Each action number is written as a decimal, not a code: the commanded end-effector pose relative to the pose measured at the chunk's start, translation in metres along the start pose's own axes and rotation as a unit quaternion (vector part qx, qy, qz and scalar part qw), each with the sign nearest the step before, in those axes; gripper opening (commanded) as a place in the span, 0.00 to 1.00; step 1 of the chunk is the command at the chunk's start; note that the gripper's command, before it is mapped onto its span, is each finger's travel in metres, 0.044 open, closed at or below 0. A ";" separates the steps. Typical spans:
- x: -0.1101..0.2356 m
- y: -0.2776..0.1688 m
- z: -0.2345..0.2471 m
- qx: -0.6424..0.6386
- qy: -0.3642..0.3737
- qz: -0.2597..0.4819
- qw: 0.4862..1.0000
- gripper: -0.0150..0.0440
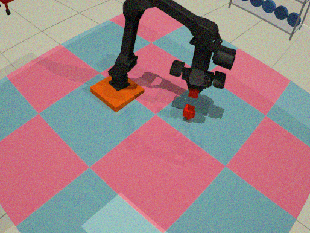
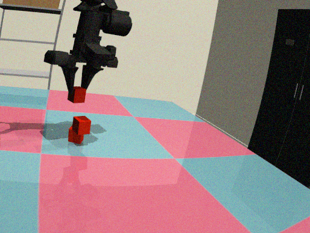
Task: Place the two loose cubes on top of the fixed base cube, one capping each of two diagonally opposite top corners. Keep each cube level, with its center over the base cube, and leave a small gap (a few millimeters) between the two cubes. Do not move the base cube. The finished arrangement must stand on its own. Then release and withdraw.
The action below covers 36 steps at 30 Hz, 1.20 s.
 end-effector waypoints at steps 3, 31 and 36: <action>-0.008 -0.001 0.000 -0.009 0.001 0.001 1.000 0.43; -0.047 -0.002 0.000 -0.011 0.001 0.001 1.000 0.43; -0.057 -0.002 0.000 -0.010 0.001 0.001 1.000 0.43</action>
Point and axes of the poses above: the point midway between the two fingers, 35 mm back from their tips, its own x axis back along the fingers, its own z axis across the jaws, y = z × x, the point moved 9 cm from there along x, back along the fingers, and after that the axes turned 4 degrees about x, right-handed, at the moved point
